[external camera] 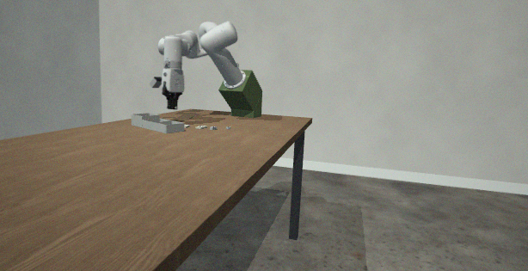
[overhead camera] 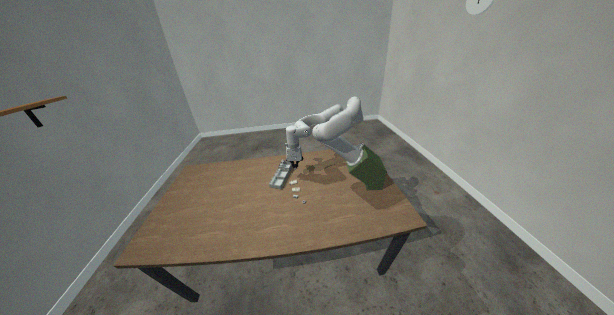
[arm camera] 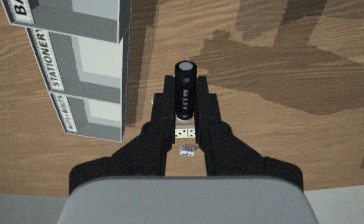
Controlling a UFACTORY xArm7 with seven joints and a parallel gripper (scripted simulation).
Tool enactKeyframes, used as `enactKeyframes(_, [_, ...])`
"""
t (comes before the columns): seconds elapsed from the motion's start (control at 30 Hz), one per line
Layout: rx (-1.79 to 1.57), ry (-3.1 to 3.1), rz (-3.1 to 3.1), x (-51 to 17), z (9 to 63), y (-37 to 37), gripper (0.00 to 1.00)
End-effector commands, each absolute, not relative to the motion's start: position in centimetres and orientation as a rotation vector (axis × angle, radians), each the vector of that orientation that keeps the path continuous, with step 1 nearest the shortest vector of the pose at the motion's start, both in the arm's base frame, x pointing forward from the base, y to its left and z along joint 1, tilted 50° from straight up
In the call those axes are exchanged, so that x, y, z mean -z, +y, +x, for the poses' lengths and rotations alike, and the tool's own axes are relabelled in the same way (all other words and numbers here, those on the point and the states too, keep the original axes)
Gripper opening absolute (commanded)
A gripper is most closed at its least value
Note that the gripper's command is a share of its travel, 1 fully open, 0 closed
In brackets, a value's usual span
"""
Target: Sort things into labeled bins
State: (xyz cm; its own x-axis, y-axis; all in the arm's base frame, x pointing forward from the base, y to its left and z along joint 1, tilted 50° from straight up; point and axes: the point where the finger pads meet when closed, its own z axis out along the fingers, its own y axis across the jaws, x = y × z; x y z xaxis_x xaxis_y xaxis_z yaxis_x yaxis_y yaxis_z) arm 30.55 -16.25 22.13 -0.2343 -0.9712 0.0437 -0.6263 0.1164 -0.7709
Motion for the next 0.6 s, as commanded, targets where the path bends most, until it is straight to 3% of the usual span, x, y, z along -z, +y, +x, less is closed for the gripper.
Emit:
enactKeyframes(0.0, [0.939,1.934,-1.554,-23.4,31.4,-18.2,0.00])
enactKeyframes(0.57, [0.833,2.067,-1.277,-28.2,33.8,-24.4,0.00])
